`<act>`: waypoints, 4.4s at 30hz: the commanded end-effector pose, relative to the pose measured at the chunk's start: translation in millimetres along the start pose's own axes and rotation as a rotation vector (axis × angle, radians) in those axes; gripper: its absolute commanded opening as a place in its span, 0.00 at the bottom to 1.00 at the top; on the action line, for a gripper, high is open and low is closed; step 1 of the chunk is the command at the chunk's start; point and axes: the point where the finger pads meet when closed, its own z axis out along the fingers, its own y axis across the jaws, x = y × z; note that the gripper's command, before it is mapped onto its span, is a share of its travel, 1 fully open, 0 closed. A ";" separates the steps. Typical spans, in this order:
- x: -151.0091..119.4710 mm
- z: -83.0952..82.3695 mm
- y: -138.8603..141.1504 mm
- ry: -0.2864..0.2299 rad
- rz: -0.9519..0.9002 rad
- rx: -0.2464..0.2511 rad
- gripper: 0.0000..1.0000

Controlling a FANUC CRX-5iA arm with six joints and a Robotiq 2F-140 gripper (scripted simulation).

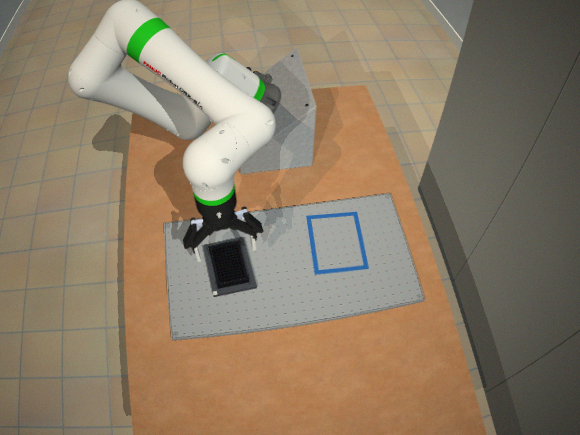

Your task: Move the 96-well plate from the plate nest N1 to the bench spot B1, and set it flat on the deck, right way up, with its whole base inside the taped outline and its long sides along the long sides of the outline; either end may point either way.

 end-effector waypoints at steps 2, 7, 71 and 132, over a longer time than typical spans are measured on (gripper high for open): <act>0.2 5.8 -0.1 0.001 0.000 0.000 1.00; 0.2 10.8 -0.1 0.001 0.000 0.000 1.00; 0.2 57.1 -0.1 0.001 0.000 0.000 0.00; 0.2 -5.9 -0.1 0.001 0.000 0.000 0.00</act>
